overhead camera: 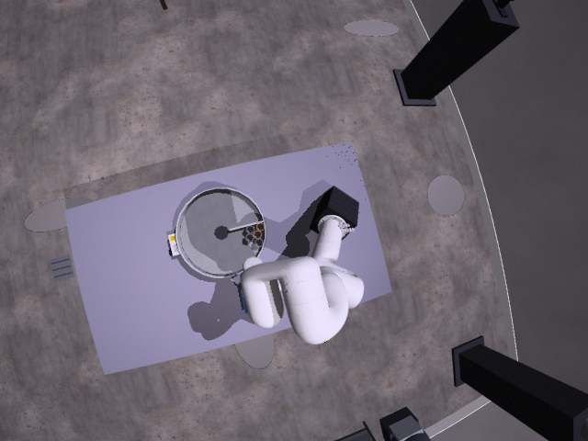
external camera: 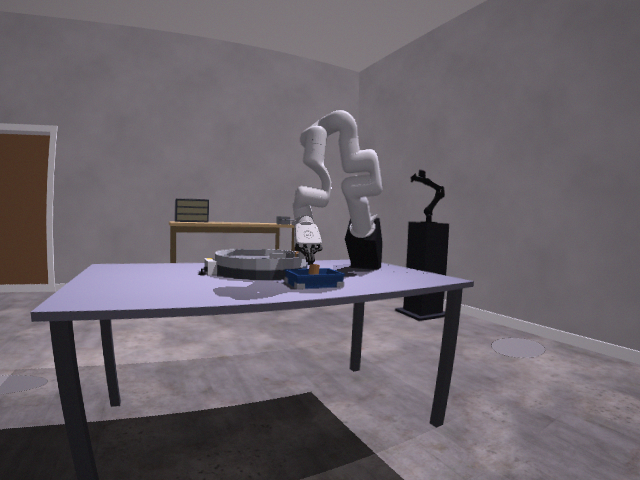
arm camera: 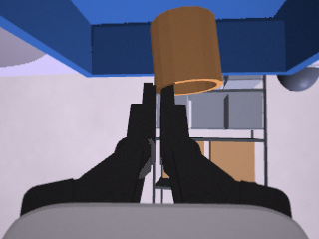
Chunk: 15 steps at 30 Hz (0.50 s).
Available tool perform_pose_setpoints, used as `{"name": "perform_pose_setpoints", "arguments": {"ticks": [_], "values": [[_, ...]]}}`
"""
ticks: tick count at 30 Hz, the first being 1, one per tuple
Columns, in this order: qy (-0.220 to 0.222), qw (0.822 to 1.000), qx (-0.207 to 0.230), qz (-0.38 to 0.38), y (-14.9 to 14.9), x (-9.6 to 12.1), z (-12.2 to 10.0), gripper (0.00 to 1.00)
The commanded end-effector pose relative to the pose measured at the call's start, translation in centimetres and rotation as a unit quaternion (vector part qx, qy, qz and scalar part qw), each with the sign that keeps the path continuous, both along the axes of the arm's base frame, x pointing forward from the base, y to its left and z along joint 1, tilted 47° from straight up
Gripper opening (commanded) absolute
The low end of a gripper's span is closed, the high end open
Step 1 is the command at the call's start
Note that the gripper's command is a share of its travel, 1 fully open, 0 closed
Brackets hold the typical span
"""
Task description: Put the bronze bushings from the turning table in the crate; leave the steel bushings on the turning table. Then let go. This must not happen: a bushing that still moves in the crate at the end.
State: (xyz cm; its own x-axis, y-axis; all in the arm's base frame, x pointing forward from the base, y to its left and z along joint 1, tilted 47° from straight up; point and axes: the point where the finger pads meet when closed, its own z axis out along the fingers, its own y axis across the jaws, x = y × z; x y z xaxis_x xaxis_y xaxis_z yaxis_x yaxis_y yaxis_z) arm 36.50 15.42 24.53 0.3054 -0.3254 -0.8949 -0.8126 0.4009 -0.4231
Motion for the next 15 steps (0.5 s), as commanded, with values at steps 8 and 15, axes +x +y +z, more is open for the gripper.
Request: {"name": "perform_pose_setpoints", "arguments": {"ticks": [8, 15], "values": [[-0.001, 1.0, 0.001, 0.0, 0.81, 1.11, -1.15, 0.0], [-0.001, 1.0, 0.001, 0.0, 1.1, 1.48, -1.57, 0.0]]}}
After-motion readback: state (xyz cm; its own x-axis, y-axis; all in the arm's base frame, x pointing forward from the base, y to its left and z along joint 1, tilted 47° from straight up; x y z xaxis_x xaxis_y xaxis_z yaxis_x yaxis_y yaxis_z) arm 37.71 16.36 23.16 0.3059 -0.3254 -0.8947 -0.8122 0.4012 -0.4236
